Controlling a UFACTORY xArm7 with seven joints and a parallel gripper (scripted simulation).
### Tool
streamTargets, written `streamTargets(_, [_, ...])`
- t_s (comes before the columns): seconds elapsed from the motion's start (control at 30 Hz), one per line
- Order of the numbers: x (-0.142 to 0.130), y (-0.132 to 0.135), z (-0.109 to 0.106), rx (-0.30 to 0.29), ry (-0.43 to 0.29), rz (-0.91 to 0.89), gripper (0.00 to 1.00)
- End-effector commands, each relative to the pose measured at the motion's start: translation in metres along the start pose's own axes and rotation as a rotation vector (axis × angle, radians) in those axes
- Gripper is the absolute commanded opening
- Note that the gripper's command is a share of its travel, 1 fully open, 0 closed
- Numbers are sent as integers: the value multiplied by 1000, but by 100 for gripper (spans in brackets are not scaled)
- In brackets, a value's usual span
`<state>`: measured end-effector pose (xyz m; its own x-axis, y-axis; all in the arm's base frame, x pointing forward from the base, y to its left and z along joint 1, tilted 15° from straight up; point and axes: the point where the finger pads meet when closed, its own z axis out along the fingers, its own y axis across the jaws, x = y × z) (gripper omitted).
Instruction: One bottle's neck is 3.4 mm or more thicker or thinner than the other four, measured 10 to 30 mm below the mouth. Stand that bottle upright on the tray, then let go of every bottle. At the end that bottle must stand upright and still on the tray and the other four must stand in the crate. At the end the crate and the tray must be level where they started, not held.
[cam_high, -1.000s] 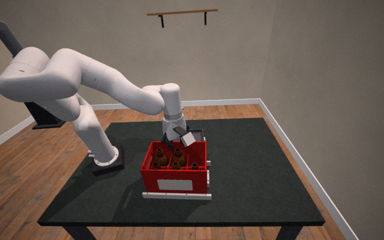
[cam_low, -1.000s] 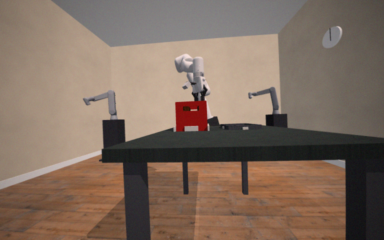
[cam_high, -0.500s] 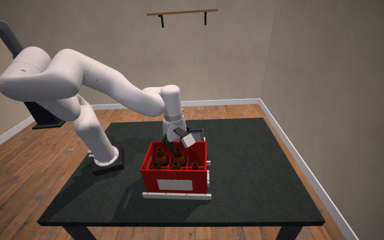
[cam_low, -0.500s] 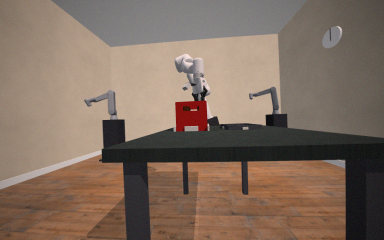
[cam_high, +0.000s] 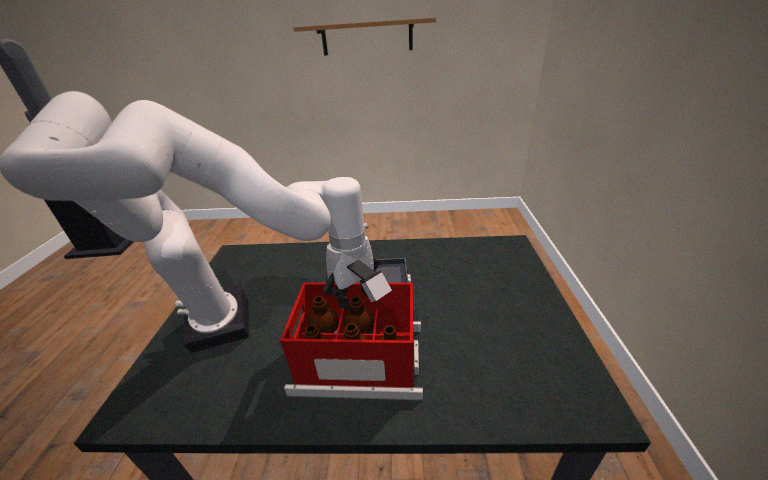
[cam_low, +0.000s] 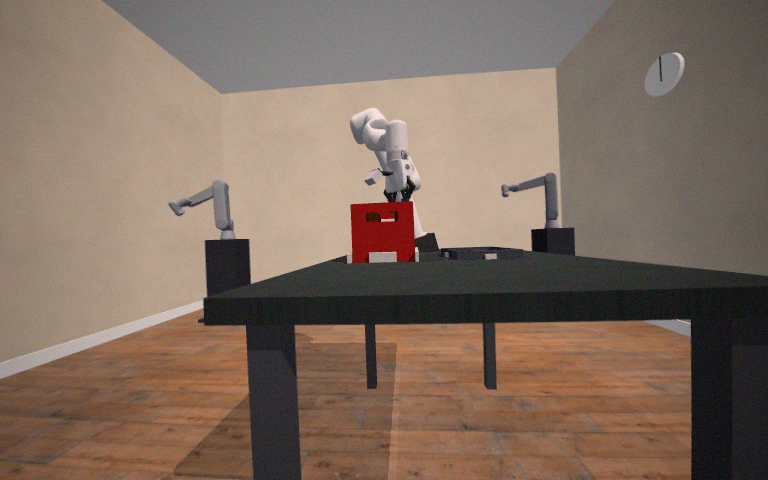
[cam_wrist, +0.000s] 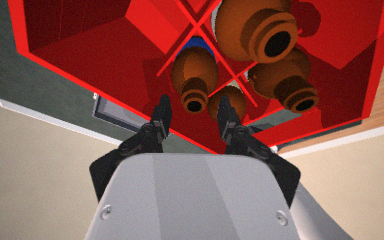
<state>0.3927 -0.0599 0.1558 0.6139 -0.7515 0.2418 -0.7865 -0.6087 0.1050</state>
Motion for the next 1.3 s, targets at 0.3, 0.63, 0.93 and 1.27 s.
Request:
streamTargets(0.3, [1,-1,11,3,2,0,65])
streamTargets(0.63, [1,-1,17,3,2,0,65])
streamTargets(0.93, [1,-1,17,3,2,0,65])
streamTargets(1.27, [1,-1,17,3,2,0,65])
